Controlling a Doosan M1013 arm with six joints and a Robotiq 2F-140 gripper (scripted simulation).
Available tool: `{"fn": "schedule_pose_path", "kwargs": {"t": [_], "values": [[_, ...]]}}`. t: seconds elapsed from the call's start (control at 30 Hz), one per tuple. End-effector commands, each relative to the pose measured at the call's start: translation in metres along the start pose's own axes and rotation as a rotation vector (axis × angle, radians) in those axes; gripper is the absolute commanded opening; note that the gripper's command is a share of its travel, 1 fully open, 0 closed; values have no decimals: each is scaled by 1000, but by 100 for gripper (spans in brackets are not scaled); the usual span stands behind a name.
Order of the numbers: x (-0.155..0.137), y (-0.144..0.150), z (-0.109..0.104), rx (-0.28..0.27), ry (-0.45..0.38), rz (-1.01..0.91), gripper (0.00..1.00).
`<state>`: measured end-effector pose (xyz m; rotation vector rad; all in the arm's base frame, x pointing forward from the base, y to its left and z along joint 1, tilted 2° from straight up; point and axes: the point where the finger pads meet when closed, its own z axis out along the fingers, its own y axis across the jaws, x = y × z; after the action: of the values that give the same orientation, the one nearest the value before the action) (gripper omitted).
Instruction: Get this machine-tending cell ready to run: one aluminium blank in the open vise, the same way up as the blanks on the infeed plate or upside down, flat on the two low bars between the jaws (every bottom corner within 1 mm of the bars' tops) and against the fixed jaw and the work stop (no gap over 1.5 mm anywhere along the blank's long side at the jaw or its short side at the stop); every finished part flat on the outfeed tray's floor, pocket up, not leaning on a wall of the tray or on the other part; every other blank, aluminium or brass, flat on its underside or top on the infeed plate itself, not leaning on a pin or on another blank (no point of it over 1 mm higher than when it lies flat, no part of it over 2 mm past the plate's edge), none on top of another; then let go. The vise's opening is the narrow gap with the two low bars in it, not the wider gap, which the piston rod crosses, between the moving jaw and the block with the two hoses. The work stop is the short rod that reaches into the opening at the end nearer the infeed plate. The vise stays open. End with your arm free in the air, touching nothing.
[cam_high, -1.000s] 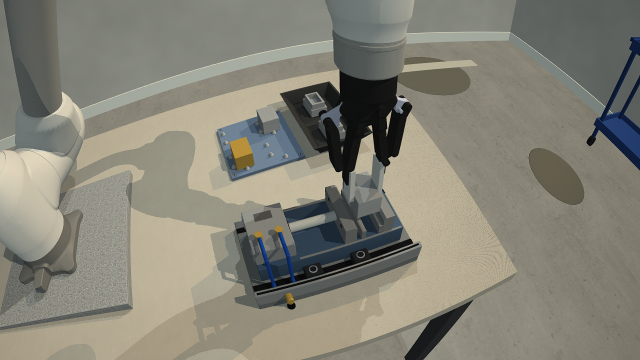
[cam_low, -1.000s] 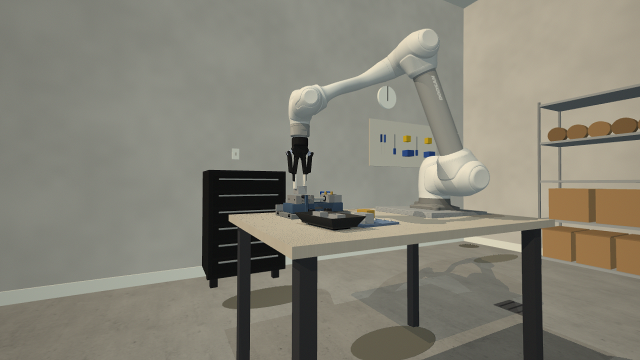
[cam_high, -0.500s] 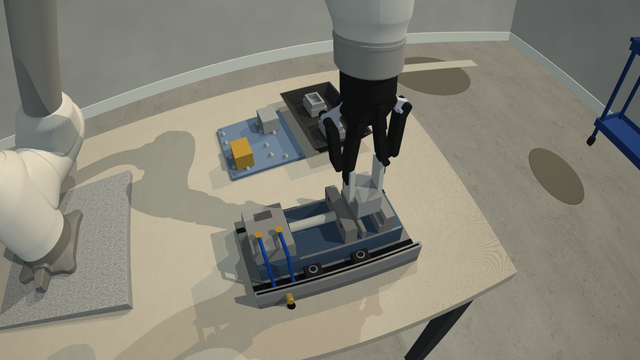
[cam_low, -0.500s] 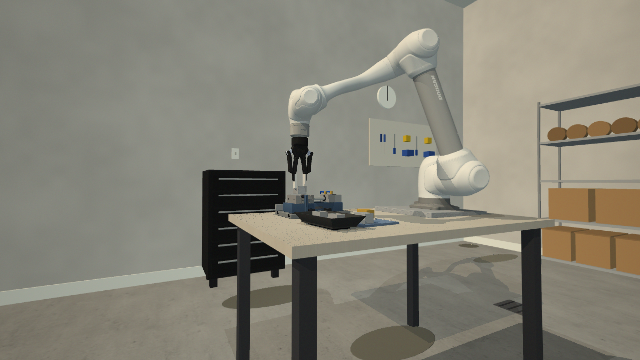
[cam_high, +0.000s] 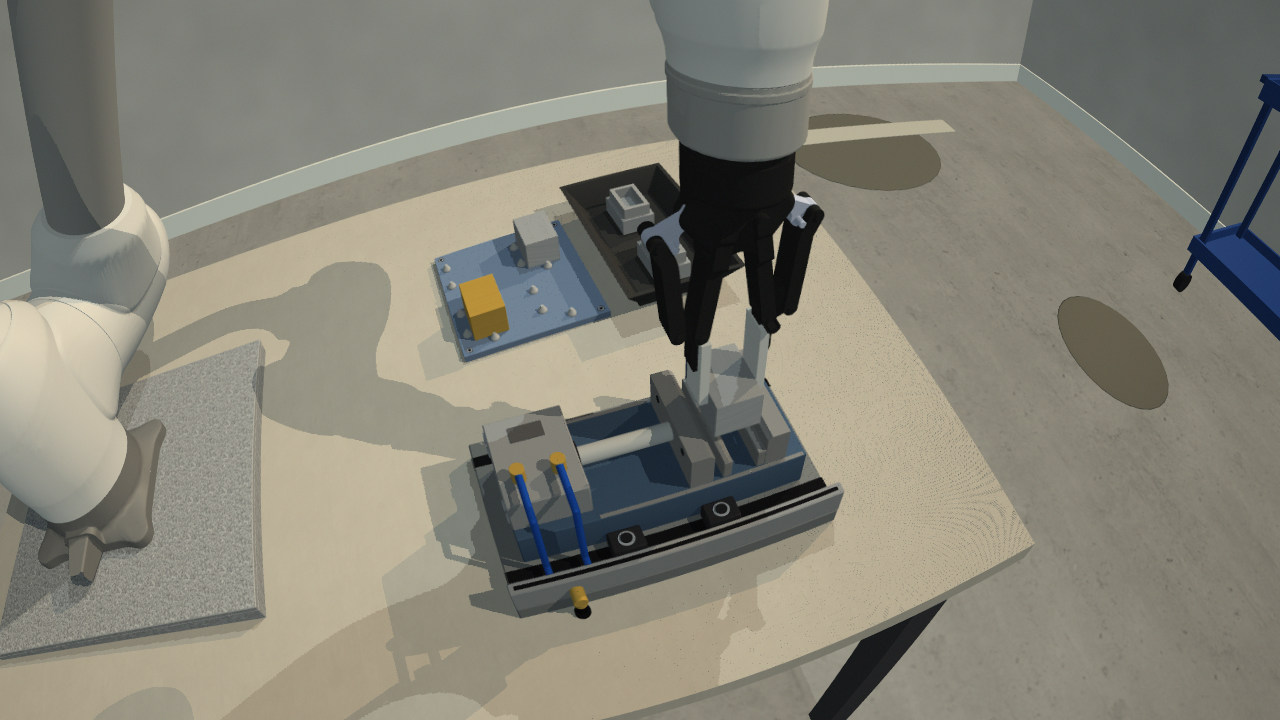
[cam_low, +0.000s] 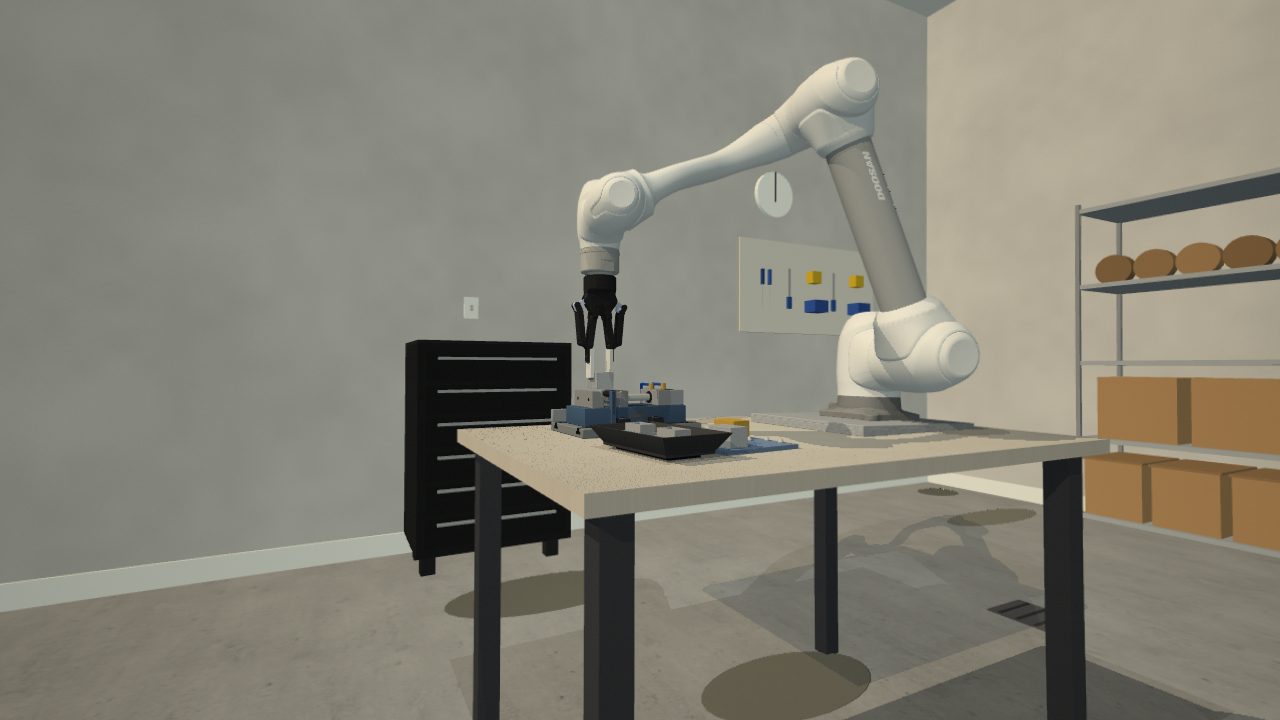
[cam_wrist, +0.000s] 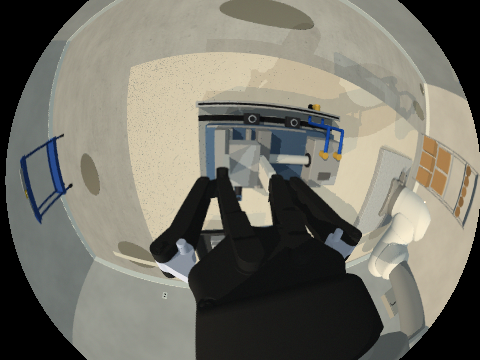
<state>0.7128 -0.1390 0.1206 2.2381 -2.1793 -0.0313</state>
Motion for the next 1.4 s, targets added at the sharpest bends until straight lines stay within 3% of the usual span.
{"fn": "schedule_pose_path", "kwargs": {"t": [0.0, 1.37], "values": [[0, 0, 0, 0, 0, 0, 0], [0, 0, 13, 0, 0, 0, 0]]}}
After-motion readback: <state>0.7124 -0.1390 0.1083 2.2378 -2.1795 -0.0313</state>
